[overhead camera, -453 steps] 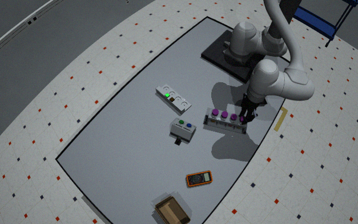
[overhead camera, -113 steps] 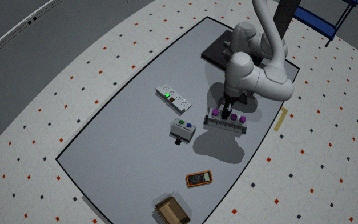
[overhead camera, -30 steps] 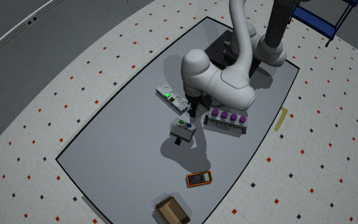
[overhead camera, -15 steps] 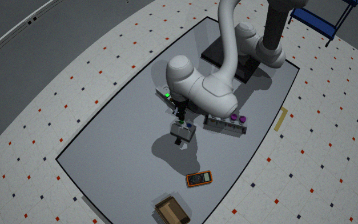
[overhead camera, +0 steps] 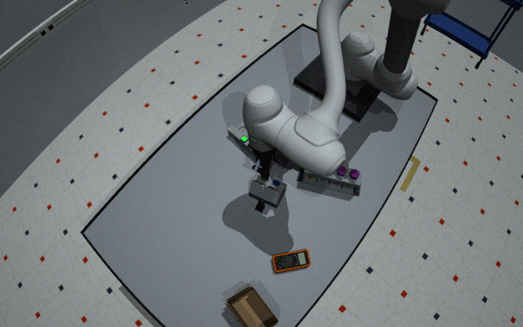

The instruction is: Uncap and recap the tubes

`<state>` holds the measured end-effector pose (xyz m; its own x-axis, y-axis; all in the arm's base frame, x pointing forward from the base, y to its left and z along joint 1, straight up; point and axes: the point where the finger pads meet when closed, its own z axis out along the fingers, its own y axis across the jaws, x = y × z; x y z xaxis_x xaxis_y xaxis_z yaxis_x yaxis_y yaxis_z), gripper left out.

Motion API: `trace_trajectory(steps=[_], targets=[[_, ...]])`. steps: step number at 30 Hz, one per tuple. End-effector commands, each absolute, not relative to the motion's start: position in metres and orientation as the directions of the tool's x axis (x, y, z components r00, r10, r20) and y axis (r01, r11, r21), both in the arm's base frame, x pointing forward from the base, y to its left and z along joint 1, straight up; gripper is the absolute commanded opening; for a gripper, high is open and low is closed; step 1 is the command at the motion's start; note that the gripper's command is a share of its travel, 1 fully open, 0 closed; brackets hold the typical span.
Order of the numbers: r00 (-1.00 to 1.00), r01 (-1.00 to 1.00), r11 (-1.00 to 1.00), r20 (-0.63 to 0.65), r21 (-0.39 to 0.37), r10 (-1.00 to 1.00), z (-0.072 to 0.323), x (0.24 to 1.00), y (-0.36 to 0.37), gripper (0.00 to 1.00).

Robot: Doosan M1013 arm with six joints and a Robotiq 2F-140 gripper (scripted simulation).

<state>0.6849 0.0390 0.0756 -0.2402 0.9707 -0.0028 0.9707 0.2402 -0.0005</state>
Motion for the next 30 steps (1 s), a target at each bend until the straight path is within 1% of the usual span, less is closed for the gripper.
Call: trace_trajectory(steps=[1,30], targets=[[-0.240,0.971,0.240,-0.003,0.001,0.971,0.0765,0.6853,0.0392,0.10],[-0.240,0.971,0.240,-0.003,0.001,0.971,0.0685,0.6854,0.0391,0.10]])
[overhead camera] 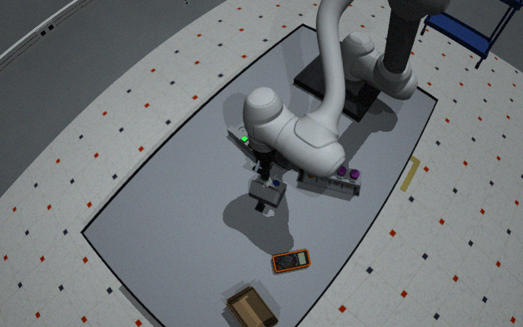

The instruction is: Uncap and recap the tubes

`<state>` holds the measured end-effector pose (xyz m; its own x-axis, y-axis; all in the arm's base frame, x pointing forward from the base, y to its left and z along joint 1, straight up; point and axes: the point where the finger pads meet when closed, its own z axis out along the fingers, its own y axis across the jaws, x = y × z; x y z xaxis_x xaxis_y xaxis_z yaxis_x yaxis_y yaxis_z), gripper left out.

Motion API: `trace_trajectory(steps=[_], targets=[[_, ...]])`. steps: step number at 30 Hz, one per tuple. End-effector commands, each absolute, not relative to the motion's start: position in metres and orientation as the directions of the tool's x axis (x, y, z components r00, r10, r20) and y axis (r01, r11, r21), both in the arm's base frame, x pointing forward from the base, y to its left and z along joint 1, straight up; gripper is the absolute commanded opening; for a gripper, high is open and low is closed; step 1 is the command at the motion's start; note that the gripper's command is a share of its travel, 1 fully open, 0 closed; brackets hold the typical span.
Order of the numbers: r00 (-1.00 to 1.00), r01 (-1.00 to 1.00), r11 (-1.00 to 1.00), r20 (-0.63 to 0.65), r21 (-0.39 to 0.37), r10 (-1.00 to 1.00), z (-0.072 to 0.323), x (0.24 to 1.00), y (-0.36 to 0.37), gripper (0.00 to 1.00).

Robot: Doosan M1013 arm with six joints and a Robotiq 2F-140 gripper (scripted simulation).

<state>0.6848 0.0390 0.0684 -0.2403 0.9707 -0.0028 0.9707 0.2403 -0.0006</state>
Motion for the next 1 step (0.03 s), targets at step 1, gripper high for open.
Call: trace_trajectory(steps=[1], targets=[[-0.240,0.971,0.240,-0.003,0.001,0.971,0.0681,0.6854,0.0391,0.10]])
